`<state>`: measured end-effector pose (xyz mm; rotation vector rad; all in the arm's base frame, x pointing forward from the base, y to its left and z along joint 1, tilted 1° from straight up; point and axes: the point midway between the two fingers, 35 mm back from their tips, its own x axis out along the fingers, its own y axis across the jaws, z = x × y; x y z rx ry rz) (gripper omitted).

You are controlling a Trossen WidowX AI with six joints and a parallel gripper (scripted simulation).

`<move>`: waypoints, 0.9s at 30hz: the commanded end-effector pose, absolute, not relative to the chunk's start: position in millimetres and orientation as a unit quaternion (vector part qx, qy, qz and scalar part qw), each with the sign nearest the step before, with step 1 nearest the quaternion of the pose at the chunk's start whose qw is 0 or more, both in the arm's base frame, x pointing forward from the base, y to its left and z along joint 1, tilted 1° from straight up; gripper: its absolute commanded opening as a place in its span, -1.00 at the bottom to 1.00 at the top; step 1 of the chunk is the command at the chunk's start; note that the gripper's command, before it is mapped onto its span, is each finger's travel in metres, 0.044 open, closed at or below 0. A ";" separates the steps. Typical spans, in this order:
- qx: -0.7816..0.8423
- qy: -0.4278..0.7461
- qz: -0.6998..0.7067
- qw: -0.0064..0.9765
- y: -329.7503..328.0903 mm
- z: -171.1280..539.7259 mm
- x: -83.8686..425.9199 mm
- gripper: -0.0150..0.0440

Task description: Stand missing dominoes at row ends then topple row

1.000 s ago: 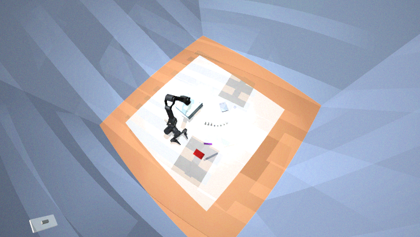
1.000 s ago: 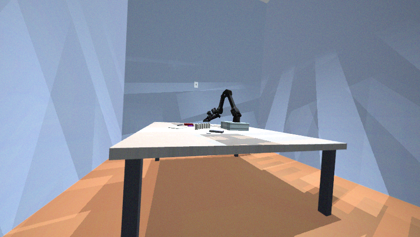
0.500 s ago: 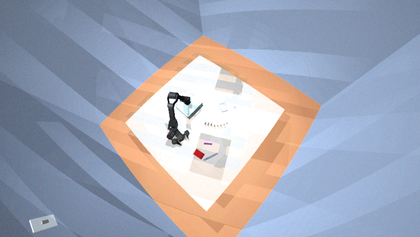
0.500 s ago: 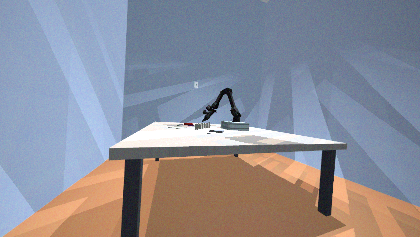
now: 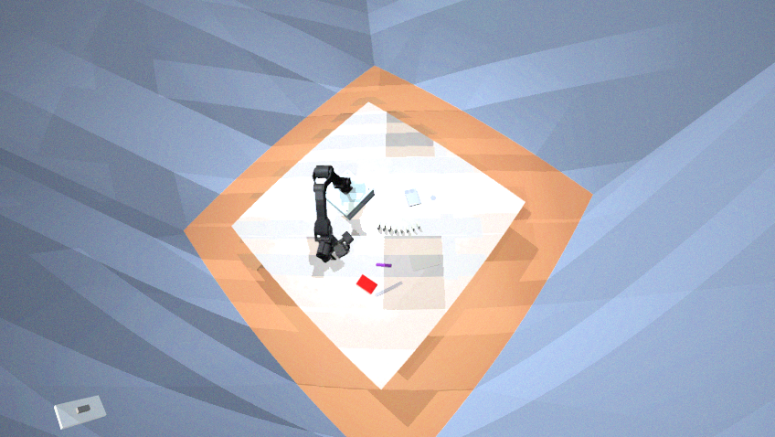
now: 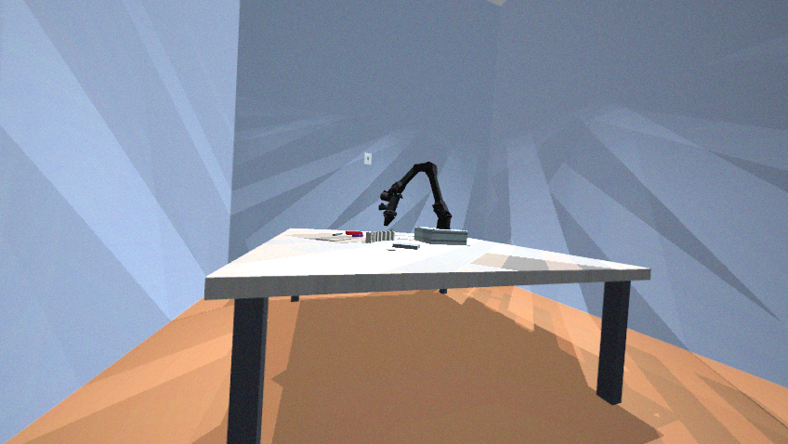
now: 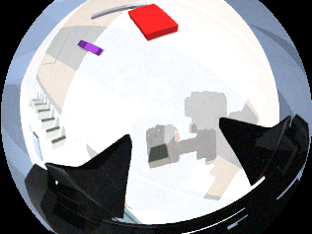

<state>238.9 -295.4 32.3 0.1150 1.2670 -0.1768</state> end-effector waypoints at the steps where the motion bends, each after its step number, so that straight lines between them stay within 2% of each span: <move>1: 0.007 0.702 -0.025 0.711 -263.2 69.9 212.7 1.00; 14: 0.007 0.702 -0.025 0.711 -264.1 68.1 212.4 1.00; 21: 0.007 0.702 -0.025 0.711 -265.4 6.4 212.9 1.00; 27: 0.007 0.702 -0.025 0.711 -265.0 3.6 213.6 1.00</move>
